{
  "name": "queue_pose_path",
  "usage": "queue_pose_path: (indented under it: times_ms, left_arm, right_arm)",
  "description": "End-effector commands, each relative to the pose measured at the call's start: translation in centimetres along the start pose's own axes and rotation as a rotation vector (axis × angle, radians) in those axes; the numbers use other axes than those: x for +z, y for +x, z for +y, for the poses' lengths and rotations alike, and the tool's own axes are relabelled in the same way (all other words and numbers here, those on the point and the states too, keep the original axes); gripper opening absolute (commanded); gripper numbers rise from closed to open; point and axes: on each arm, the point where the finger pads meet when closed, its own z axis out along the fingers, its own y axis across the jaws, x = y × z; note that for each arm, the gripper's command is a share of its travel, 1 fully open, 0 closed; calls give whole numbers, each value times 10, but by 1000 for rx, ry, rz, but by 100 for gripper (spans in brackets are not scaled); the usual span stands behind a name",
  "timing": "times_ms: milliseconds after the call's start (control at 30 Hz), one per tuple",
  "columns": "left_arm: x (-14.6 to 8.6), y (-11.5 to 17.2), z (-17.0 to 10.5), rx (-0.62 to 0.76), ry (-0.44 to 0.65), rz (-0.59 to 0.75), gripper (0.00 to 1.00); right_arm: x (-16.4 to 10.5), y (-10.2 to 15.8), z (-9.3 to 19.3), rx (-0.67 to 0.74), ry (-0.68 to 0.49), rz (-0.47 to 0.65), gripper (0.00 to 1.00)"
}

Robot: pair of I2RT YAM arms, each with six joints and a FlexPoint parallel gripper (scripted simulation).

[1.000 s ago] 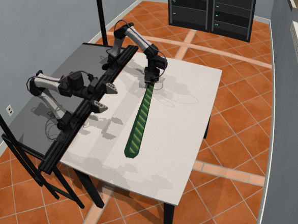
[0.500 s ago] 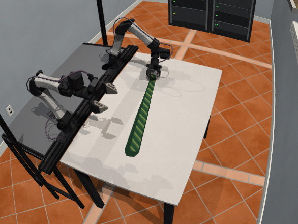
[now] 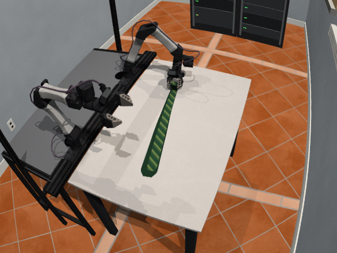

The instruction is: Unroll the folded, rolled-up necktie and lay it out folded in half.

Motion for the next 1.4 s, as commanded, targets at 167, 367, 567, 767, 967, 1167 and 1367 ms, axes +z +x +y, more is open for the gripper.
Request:
queue_pose_path:
  times_ms: [167, 367, 567, 767, 967, 1167, 1367]
  left_arm:
    - [2, -10, -1, 38, 14, -91, 51]
    - [2, -10, -1, 38, 14, -91, 66]
    - [-1, -14, -1, 38, 14, -91, 71]
    - [-8, -24, -2, 38, 14, -91, 71]
    - [-19, -39, -2, 38, 14, -91, 71]
    - [-22, -43, -2, 39, 14, -73, 71]
    - [-21, -43, -2, 39, 12, 56, 71]
  right_arm:
    - [0, 0, 0, 0, 0, 0, 100]
    - [0, 0, 0, 0, 0, 0, 100]
    - [0, 0, 0, 0, 0, 0, 100]
    - [0, 0, 0, 0, 0, 0, 100]
    - [0, 0, 0, 0, 0, 0, 100]
    - [0, 0, 0, 0, 0, 0, 100]
    - [0, 0, 0, 0, 0, 0, 100]
